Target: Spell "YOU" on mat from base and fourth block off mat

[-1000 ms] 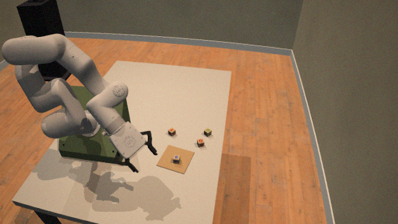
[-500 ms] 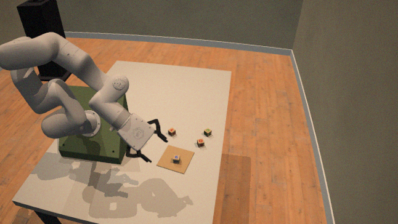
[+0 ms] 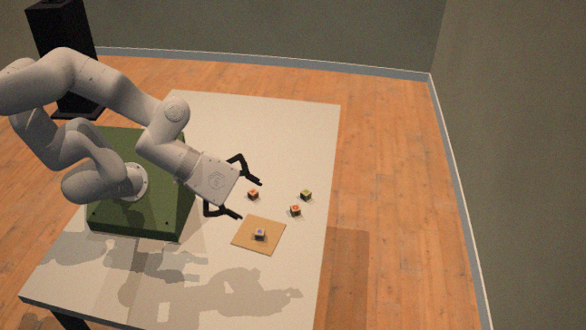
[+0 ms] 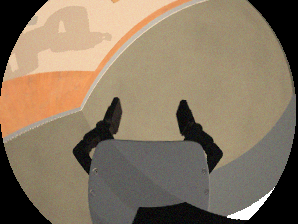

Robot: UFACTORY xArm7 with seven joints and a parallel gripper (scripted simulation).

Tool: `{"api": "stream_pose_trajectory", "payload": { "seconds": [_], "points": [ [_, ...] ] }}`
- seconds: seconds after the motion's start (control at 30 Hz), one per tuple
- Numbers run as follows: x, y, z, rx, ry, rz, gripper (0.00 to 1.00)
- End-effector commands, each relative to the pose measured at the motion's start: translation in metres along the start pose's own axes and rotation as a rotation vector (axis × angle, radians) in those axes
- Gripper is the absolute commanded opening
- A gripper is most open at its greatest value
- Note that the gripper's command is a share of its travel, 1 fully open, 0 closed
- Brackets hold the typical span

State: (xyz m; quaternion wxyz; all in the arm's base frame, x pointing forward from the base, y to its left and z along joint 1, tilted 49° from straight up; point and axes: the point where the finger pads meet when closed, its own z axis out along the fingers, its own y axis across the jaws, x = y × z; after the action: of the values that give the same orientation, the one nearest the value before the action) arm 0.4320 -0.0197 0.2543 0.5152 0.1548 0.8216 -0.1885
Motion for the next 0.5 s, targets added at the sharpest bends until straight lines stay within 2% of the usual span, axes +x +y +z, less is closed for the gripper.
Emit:
{"api": "stream_pose_trajectory", "payload": {
  "seconds": [0.0, 0.03, 0.13, 0.2, 0.47],
  "points": [
    [-0.001, 0.003, 0.0, -0.005, -0.001, 0.001, 1.0],
    [-0.013, 0.038, -0.002, -0.107, 0.018, 0.048, 1.0],
    [-0.018, 0.052, -0.004, -0.15, 0.027, 0.069, 1.0],
    [-0.026, 0.073, -0.007, -0.211, 0.04, 0.098, 1.0],
    [-0.026, 0.073, -0.007, -0.212, 0.041, 0.099, 1.0]
  ]
}}
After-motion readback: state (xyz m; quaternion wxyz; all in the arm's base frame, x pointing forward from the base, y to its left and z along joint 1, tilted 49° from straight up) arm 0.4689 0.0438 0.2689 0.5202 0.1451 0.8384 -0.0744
